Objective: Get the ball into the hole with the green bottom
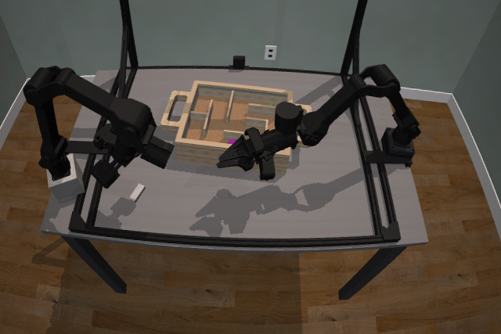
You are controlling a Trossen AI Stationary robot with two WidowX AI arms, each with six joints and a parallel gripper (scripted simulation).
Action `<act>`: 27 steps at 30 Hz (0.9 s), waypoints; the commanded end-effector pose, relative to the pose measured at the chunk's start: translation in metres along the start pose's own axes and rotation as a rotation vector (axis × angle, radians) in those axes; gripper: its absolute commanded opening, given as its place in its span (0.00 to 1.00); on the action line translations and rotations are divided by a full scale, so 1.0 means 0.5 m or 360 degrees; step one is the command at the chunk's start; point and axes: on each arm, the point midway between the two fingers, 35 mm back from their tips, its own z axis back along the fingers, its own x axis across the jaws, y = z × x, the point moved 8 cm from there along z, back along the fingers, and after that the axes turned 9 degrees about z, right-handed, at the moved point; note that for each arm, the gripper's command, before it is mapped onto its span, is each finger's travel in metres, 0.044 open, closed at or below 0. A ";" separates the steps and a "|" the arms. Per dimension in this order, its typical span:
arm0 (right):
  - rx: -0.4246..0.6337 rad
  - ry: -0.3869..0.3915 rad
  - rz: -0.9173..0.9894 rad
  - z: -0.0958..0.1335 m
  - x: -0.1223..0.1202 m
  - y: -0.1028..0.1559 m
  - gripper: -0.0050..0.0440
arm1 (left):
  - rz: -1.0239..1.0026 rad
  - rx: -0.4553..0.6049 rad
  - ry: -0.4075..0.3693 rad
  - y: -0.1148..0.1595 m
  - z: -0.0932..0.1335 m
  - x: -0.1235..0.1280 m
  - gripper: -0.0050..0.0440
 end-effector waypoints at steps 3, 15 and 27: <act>0.0043 -0.0011 -0.0084 0.001 -0.015 0.007 0.47 | -0.0053 -0.0001 -0.0071 0.018 0.004 0.004 0.47; 0.0263 0.0002 -0.0550 0.006 -0.102 0.031 0.47 | -0.0334 -0.0009 -0.0483 0.101 0.044 0.036 0.47; 0.0462 0.0120 -0.1038 0.007 -0.223 0.037 0.47 | -0.0571 -0.0013 -0.0991 0.169 0.130 0.072 0.47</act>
